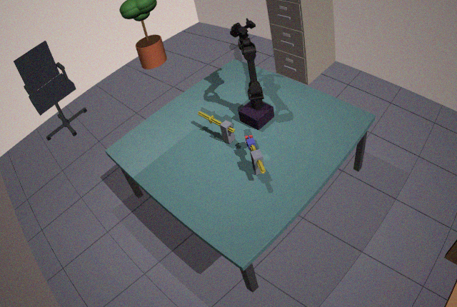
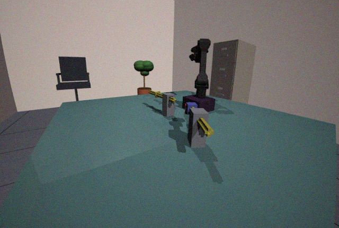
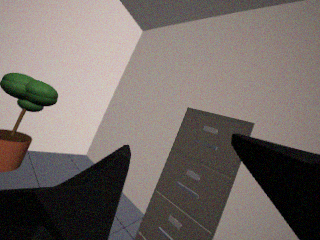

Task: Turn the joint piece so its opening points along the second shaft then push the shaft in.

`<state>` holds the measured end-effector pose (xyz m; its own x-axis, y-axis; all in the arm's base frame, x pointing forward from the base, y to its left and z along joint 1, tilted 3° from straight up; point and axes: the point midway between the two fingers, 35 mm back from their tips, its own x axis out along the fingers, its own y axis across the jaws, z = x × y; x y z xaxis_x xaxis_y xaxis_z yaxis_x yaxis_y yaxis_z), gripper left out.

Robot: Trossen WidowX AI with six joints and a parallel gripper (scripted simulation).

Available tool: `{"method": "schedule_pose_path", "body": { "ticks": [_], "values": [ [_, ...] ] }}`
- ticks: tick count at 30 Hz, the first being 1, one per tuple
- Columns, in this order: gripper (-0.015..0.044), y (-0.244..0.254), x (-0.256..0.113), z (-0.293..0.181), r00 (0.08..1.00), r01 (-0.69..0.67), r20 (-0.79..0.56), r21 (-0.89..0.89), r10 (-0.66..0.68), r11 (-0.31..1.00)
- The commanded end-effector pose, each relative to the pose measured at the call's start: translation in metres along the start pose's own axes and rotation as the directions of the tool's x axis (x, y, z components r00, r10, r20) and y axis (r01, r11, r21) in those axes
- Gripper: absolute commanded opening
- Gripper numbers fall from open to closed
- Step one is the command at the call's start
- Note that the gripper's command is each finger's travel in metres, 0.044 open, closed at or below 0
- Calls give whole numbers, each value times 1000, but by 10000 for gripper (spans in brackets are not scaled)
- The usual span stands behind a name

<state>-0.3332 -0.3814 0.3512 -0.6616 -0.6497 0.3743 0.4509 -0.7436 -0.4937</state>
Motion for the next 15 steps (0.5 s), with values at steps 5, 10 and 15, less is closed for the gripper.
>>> {"method": "schedule_pose_path", "body": {
  "ticks": [5, 10, 15],
  "values": [
    [440, 78, -20, 48, 979, -201, 39, 103, 198, 974],
    [440, 122, -39, 77, 949, -314, 66, 157, 307, 936],
    [440, 174, -65, 104, 892, -451, 76, 215, 445, 866]
  ]
}}
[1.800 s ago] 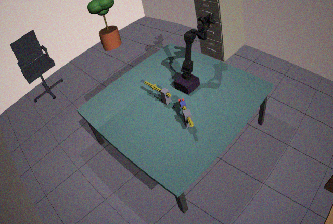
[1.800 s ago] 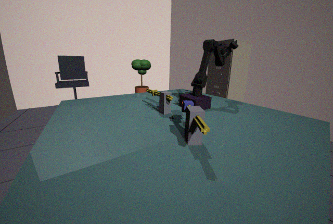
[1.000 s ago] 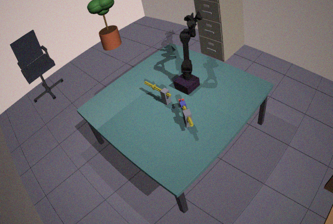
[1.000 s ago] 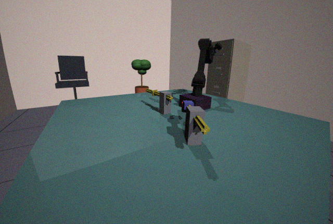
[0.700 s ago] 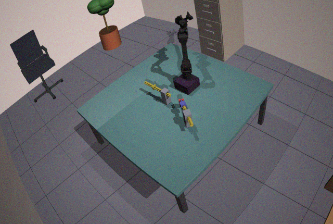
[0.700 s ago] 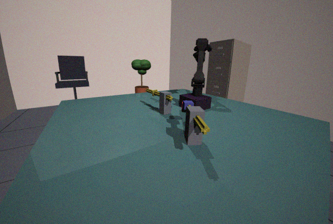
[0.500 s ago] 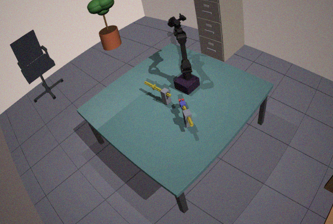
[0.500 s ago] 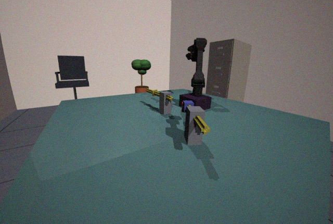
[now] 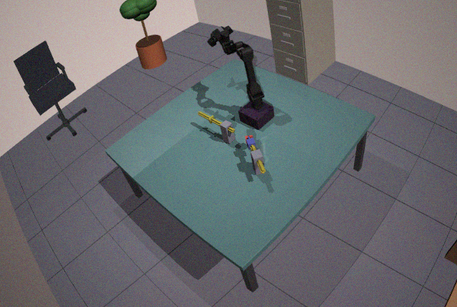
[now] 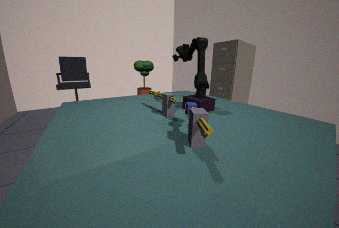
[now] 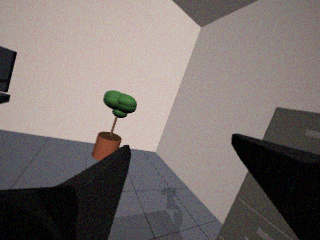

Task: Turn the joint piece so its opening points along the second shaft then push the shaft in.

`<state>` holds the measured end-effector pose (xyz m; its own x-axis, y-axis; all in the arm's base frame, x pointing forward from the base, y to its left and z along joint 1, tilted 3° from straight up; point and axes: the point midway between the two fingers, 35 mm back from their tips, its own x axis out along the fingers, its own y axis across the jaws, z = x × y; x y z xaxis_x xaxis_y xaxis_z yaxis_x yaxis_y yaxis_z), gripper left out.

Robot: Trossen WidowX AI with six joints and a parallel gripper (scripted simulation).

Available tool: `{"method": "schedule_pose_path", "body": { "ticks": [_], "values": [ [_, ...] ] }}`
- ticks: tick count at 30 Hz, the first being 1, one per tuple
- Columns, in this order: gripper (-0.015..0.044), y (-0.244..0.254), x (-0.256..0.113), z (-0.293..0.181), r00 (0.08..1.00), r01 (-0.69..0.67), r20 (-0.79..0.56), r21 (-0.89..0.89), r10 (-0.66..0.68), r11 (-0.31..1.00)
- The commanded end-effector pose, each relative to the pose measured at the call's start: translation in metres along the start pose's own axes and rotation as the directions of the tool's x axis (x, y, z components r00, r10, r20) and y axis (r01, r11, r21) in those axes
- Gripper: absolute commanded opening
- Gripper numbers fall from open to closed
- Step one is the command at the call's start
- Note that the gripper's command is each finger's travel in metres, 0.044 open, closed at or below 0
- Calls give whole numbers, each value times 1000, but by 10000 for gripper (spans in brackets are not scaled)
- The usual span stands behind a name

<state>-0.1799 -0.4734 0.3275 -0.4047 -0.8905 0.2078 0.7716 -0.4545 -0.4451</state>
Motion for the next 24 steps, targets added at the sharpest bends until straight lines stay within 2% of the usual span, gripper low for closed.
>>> {"method": "schedule_pose_path", "body": {
  "ticks": [1, 11, 18, 24],
  "values": [
    [440, 43, -5, 14, 994, -108, -2, 49, 108, 993],
    [440, 169, -46, 52, 907, -410, -29, 166, 420, 897],
    [440, 245, -102, 82, 791, -598, -33, 172, 611, 783],
    [440, 291, -150, 102, 683, -712, -34, 188, 729, 676]
  ]
}}
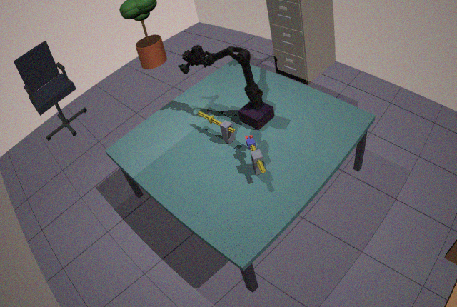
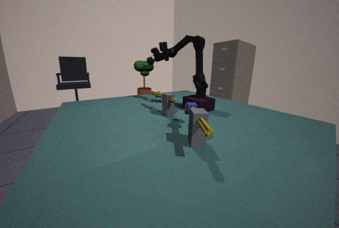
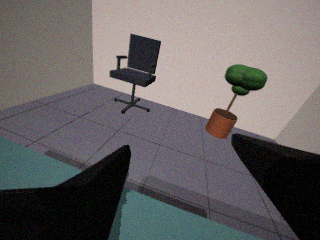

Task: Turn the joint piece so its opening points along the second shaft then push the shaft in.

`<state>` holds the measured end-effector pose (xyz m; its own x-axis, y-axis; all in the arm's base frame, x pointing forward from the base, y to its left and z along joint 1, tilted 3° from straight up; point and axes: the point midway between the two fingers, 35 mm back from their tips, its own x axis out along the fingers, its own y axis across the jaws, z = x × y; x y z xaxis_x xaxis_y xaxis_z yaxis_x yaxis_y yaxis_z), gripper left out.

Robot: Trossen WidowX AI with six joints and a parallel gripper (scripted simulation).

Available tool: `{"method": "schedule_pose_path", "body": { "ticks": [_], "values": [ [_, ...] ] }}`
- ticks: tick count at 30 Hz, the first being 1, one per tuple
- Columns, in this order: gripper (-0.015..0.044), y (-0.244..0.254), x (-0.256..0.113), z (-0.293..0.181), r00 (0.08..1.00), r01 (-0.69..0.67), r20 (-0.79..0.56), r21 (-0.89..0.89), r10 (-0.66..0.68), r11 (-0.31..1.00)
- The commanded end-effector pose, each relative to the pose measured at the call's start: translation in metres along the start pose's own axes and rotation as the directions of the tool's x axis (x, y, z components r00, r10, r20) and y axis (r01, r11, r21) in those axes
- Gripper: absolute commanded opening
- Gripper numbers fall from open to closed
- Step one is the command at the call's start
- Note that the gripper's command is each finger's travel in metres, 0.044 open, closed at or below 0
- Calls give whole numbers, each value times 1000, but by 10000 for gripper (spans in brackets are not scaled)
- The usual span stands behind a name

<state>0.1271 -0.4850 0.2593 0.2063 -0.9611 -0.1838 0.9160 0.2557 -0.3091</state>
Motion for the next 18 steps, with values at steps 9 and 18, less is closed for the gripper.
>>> {"method": "schedule_pose_path", "body": {
  "ticks": [9, 18],
  "values": [
    [440, 155, -41, 12, 929, -356, -92, 53, 359, 933],
    [440, 265, -112, 4, 775, -589, -224, 82, 591, 804]
  ]
}}
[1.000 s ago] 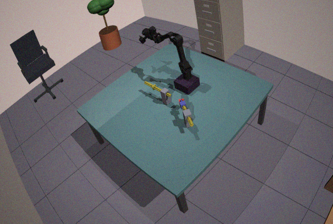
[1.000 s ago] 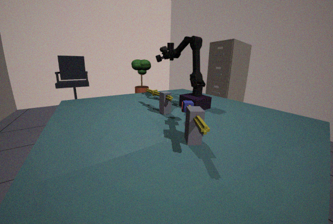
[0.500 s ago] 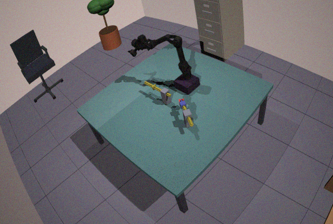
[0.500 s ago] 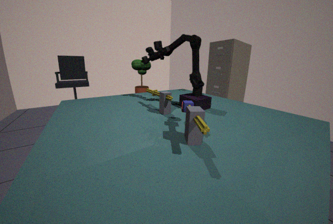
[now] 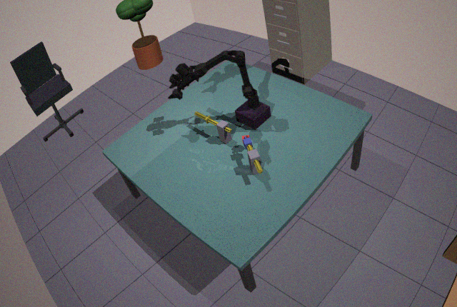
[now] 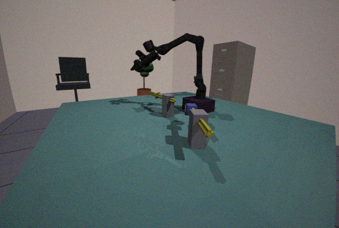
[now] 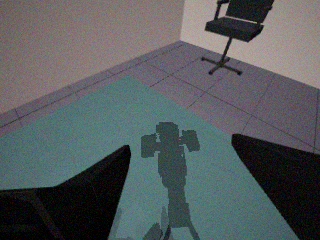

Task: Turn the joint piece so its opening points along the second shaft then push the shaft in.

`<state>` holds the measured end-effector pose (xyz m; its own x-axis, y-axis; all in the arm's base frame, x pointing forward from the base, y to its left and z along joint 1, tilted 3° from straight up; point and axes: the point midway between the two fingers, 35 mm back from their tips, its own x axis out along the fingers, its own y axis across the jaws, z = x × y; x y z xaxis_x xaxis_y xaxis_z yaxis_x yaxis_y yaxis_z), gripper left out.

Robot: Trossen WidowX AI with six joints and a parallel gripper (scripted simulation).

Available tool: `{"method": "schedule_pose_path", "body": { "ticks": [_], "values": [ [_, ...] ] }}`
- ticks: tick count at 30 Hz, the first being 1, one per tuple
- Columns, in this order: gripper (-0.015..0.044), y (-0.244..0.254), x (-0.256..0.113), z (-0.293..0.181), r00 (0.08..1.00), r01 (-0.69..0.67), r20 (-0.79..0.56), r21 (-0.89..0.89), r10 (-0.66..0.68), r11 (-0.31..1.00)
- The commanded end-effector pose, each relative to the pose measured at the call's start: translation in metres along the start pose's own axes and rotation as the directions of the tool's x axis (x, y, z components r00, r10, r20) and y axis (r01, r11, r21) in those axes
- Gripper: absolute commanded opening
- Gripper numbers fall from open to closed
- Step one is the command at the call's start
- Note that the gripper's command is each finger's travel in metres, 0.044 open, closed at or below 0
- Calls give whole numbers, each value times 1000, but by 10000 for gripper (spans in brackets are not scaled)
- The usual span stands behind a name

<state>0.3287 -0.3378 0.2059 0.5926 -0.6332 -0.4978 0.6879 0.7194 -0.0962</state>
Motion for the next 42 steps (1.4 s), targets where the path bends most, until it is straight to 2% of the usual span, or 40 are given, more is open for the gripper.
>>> {"method": "schedule_pose_path", "body": {
  "ticks": [1, 10, 20, 28, 37, 42],
  "values": [
    [440, 48, -6, -6, 994, -98, -56, -6, 98, 995],
    [440, 168, -45, -47, 915, -321, -264, -20, 305, 947],
    [440, 268, -128, -110, 752, -501, -518, -50, 407, 864],
    [440, 310, -214, -167, 610, -597, -704, -106, 364, 795],
    [440, 311, -311, -226, 495, -663, -845, -219, 200, 715],
    [440, 307, -325, -234, 485, -670, -859, -242, 167, 702]
  ]
}}
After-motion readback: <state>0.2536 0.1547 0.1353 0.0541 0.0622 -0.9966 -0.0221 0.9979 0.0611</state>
